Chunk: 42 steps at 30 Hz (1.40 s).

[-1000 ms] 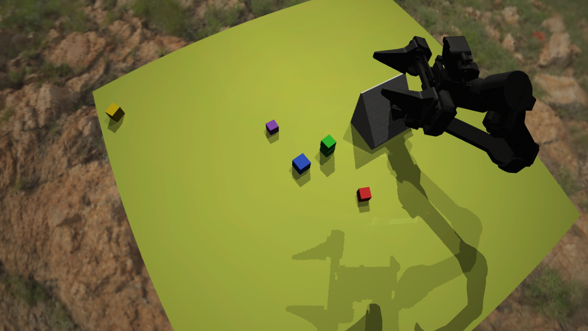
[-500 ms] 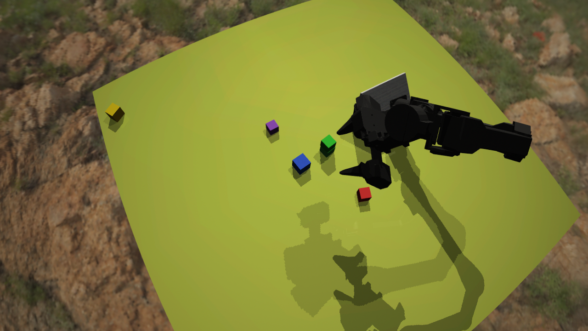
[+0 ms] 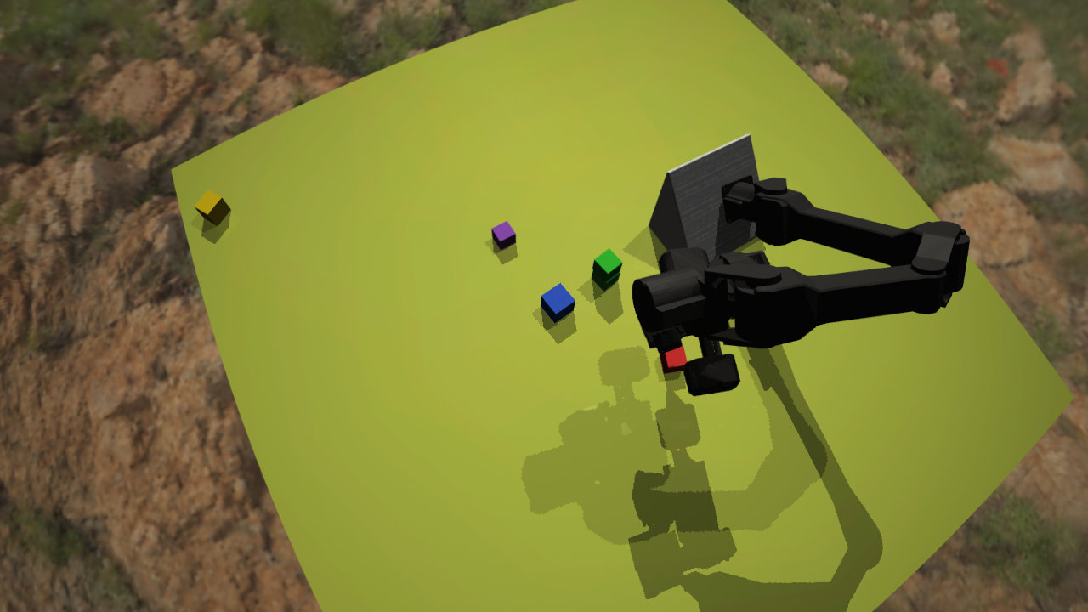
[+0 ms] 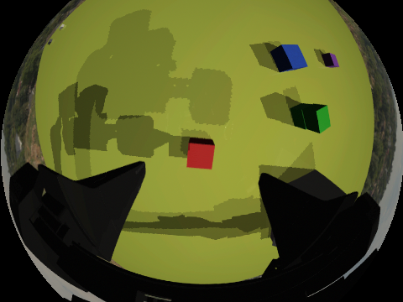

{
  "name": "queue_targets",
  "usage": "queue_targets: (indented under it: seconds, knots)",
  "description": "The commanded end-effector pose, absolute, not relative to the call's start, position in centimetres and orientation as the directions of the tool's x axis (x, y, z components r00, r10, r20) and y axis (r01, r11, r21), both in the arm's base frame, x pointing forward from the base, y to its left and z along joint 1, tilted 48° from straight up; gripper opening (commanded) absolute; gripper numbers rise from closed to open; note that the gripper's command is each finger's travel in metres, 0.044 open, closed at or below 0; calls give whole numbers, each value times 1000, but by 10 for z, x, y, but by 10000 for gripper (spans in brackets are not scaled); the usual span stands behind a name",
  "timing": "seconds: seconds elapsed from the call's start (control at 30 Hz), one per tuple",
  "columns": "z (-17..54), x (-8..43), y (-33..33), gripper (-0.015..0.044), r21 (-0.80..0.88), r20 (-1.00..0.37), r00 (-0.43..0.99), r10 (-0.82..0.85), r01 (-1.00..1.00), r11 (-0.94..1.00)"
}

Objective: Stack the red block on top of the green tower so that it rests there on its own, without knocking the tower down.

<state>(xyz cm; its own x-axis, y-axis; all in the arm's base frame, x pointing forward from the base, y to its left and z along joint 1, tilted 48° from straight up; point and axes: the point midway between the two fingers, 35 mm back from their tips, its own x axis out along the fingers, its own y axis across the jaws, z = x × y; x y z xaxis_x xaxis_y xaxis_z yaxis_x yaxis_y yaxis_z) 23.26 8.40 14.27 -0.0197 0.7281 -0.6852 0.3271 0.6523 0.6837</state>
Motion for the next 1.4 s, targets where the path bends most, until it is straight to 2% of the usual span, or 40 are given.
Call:
queue_targets:
  seconds: [0.0,1.37]
  knots:
    - [143,228,90,440,693,-667,-54,743,320,646]
    - [89,219,149,440,695,-665,-53,745,320,644]
